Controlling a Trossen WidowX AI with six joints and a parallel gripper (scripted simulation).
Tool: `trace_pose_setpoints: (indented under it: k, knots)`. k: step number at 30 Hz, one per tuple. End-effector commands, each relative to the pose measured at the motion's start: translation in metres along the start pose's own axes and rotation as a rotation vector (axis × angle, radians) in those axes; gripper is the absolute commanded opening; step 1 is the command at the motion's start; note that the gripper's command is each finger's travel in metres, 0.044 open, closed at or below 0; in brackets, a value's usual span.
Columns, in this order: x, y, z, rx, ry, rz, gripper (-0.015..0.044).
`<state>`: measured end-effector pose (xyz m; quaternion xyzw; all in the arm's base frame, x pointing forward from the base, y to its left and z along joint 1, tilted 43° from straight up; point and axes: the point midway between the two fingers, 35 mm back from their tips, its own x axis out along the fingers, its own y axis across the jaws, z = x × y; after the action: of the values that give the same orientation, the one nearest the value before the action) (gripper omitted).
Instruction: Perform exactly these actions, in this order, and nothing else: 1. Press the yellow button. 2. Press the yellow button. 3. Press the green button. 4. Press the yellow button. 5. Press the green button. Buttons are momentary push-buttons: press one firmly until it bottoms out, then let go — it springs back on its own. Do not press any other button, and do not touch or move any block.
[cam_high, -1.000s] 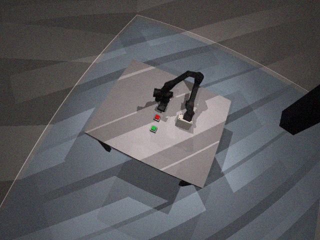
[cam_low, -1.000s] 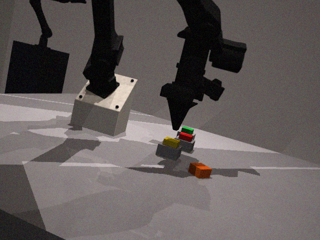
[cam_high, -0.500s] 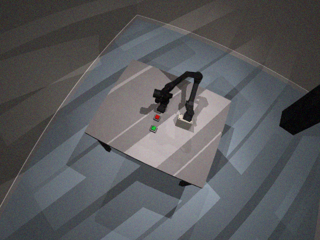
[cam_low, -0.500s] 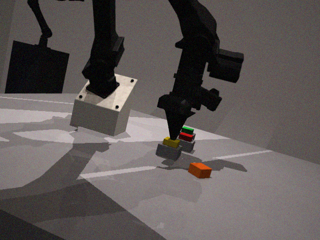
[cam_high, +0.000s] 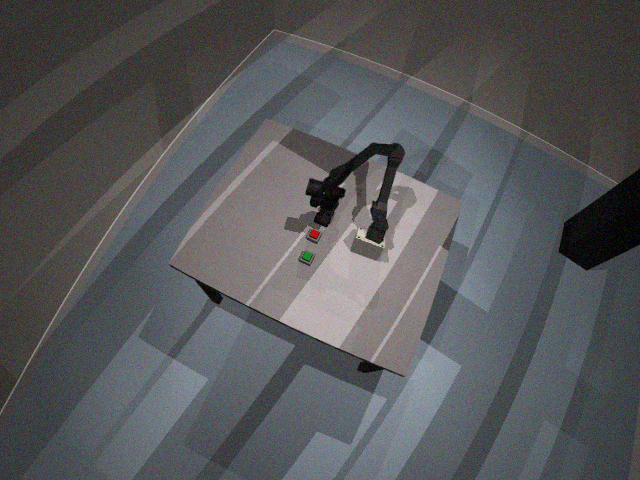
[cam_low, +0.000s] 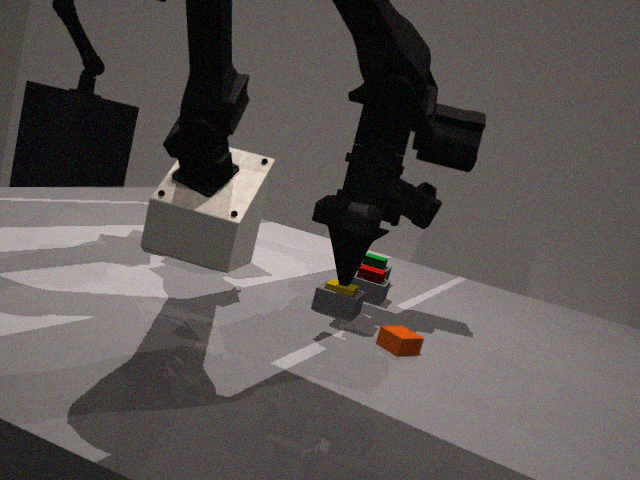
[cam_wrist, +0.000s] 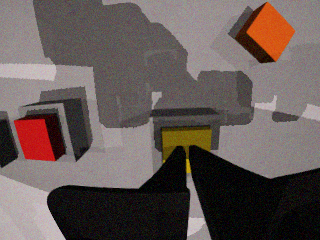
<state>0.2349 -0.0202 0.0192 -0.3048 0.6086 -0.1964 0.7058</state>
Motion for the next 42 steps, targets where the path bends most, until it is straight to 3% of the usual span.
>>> trace_pose_setpoints:
  k: [1, 7, 11, 42]
  knots:
    - [0.001, -0.001, -0.001, -0.004, 0.003, -0.004, 0.0020]
    - [-0.002, 0.000, 0.000, 0.000, 0.000, 0.000, 0.0020]
    - [-0.032, 0.000, 0.000, -0.004, 0.003, -0.003, 0.0020]
    - [0.001, -0.001, -0.001, -0.004, 0.003, -0.004, 0.0020]
